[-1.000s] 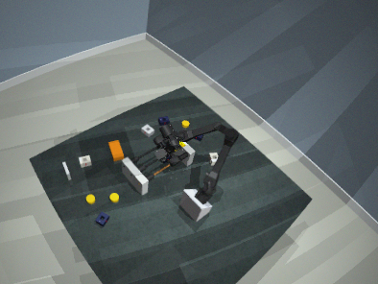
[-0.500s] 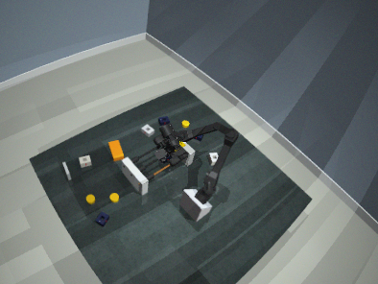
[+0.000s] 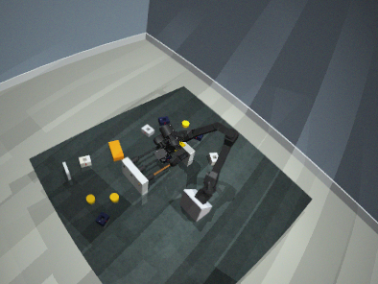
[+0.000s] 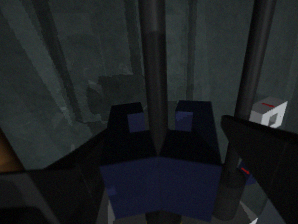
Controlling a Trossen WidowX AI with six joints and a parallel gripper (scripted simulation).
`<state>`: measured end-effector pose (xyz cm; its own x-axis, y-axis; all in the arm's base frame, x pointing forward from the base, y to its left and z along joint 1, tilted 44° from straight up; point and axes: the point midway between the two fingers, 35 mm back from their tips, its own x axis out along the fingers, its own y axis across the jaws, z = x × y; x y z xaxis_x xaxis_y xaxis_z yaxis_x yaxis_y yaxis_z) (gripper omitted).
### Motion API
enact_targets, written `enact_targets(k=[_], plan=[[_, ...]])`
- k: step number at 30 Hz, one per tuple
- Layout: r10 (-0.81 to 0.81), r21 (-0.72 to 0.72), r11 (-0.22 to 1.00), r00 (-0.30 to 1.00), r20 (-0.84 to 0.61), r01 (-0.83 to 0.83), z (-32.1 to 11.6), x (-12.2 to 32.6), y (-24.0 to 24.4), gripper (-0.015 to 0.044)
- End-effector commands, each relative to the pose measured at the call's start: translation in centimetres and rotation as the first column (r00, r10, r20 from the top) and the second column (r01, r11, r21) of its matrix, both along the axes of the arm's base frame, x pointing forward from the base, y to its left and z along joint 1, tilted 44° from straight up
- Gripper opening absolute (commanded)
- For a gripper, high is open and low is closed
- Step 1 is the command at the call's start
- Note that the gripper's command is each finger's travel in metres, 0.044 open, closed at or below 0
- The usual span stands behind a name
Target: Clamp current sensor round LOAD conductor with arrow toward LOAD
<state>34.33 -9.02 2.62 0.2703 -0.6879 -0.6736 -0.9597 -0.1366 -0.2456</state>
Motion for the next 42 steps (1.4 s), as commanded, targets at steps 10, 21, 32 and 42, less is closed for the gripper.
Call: enact_targets(k=[10, 21, 32, 42], plan=[[0.003, 0.011, 1.000, 1.000, 0.030, -0.003, 0.18, 0.73, -0.18, 0.0440], [0.000, 0.000, 1.000, 1.000, 0.000, 0.000, 0.00, 0.00, 0.00, 0.0370], [0.000, 0.000, 1.000, 1.000, 0.000, 0.000, 0.00, 0.00, 0.00, 0.0297], [0.000, 0.000, 1.000, 1.000, 0.000, 0.000, 0.00, 0.00, 0.00, 0.0093]])
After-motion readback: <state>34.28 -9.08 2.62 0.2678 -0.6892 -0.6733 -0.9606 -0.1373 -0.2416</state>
